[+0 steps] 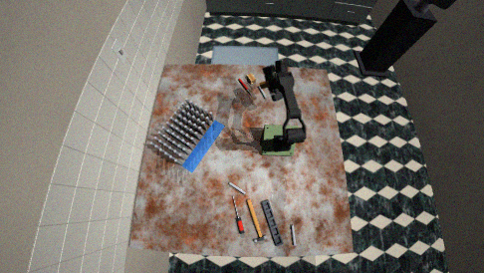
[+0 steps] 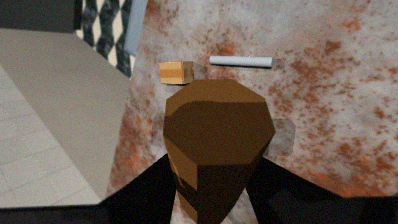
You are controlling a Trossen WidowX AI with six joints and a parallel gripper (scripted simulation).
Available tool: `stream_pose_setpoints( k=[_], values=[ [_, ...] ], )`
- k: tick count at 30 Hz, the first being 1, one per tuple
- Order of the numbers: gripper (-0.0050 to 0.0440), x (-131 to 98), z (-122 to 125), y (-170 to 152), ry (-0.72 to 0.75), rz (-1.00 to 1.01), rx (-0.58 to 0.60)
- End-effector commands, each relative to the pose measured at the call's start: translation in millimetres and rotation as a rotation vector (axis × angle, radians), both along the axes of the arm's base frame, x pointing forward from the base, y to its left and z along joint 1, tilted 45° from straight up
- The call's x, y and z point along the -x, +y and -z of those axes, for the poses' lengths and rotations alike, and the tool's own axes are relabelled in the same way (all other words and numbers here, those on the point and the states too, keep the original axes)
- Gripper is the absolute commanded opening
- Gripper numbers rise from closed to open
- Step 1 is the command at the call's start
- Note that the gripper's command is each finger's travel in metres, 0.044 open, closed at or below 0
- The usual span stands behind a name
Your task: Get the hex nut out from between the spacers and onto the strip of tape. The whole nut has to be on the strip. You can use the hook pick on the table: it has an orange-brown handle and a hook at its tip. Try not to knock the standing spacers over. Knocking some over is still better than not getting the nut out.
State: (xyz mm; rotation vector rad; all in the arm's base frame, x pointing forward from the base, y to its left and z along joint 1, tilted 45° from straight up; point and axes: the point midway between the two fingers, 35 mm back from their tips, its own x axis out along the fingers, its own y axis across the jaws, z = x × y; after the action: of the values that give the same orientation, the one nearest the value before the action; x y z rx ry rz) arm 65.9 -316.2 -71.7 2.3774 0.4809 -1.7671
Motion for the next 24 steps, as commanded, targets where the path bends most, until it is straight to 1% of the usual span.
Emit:
stream_pose_setpoints(
  k=[1,2,4,19,21,24],
  values=[
    [-0.0050,10.5,-1.1,-18.8,0.020,0.116,0.013],
    [-0.0050,13.4,0.8,-19.2,0.027,0.148,0.003],
    [-0.0050,13.4,0.8,-19.2,0.027,0.148,0.003],
    [-0.0050,56.8,30.0,-21.6,0.120,0.638,-0.151],
    [-0.0050,56.8,30.0,-21.6,0.120,0.638,-0.151],
    [-0.0050,65.5,36.0,-21.1,0.139,0.736,-0.182]
  ],
)
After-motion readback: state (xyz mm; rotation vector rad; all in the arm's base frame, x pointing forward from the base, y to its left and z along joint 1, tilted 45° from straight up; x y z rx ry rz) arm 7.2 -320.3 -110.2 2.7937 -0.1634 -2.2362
